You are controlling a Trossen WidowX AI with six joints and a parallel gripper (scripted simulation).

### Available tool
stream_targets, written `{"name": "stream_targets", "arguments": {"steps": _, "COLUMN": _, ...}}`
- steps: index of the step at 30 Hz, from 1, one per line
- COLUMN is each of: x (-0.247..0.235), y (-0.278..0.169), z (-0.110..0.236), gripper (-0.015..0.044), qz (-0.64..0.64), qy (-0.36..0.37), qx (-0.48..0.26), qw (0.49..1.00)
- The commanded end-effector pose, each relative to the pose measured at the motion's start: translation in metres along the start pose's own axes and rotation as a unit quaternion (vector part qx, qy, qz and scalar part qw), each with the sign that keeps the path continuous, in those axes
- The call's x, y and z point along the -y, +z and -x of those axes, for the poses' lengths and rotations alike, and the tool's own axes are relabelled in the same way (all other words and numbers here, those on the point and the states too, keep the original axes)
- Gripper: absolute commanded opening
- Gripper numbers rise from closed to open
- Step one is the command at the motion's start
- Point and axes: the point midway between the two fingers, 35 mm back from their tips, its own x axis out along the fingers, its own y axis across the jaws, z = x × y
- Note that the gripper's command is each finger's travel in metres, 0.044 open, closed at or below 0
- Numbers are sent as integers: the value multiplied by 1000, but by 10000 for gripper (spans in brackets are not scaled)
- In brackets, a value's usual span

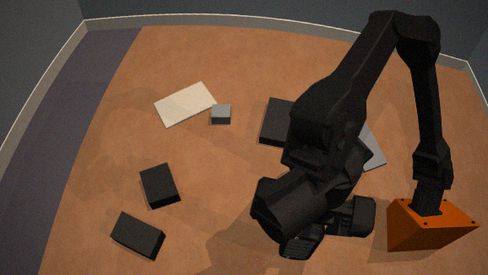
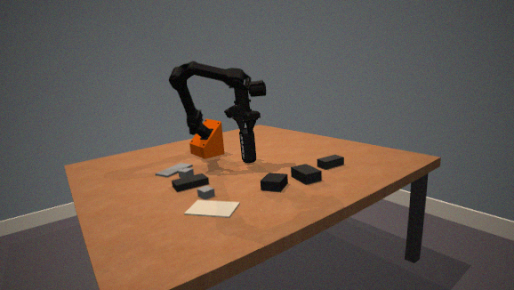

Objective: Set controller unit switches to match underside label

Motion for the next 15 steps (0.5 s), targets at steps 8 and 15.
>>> {"name": "stream_targets", "arguments": {"steps": 8, "x": 2, "y": 13, "z": -9, "gripper": 338, "qz": 3, "qy": -6, "qx": 12, "qw": 1000}}
{"name": "stream_targets", "arguments": {"steps": 15, "x": 2, "y": 19, "z": -9, "gripper": 338, "qz": 3, "qy": -6, "qx": 12, "qw": 1000}}
